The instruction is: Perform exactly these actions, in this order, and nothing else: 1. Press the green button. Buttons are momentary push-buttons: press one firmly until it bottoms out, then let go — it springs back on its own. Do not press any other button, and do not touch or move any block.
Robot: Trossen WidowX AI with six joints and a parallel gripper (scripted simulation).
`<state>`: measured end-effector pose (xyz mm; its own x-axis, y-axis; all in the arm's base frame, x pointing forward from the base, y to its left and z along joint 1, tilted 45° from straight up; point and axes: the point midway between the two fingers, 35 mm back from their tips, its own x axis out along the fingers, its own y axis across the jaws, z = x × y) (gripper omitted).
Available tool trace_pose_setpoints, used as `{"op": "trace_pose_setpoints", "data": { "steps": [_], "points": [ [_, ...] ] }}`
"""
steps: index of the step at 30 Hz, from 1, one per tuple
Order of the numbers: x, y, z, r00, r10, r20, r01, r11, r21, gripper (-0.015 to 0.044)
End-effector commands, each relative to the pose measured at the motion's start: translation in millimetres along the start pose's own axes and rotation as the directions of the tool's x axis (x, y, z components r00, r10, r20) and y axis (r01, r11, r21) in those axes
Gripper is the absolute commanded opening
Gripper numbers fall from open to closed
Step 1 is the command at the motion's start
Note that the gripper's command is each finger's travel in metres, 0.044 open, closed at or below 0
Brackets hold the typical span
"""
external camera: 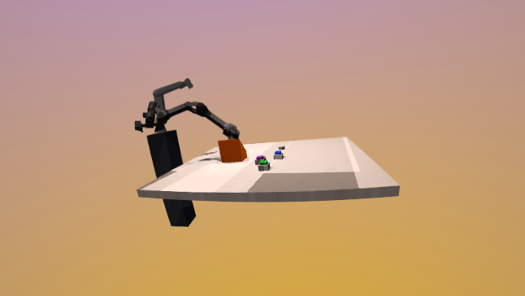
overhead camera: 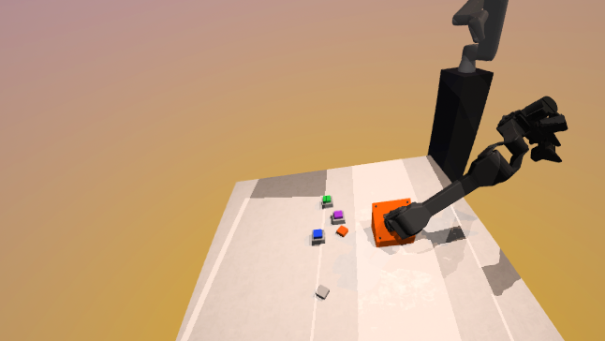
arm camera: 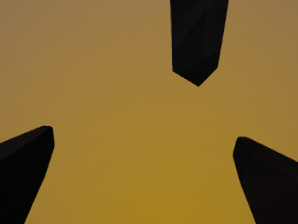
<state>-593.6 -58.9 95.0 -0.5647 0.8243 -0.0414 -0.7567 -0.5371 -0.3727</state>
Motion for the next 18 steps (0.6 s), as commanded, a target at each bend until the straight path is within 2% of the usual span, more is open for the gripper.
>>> {"op": "trace_pose_setpoints", "data": {
  "steps": [1, 4, 6, 9, 14, 18],
  "points": [
    [-4.4, 3.6, -0.2, 1.000, 0.017, 0.002, -0.017, 1.000, -0.014, 0.0400],
    [-65.9, 46.4, -7.0, 0.973, 0.231, 0.018, -0.223, 0.954, -0.199, 0.0400],
    [-84.8, 57.0, -10.2, 0.957, 0.291, 0.017, -0.277, 0.927, -0.252, 0.0400],
    [-133.3, 79.7, -20.8, 0.903, 0.430, 0.002, -0.397, 0.836, -0.379, 0.0400],
    [-228.8, 106.8, -49.7, 0.758, 0.649, -0.067, -0.554, 0.586, -0.591, 0.0400],
    [-303.3, 112.3, -79.1, 0.621, 0.769, -0.153, -0.605, 0.345, -0.717, 0.0400]
  ]
}}
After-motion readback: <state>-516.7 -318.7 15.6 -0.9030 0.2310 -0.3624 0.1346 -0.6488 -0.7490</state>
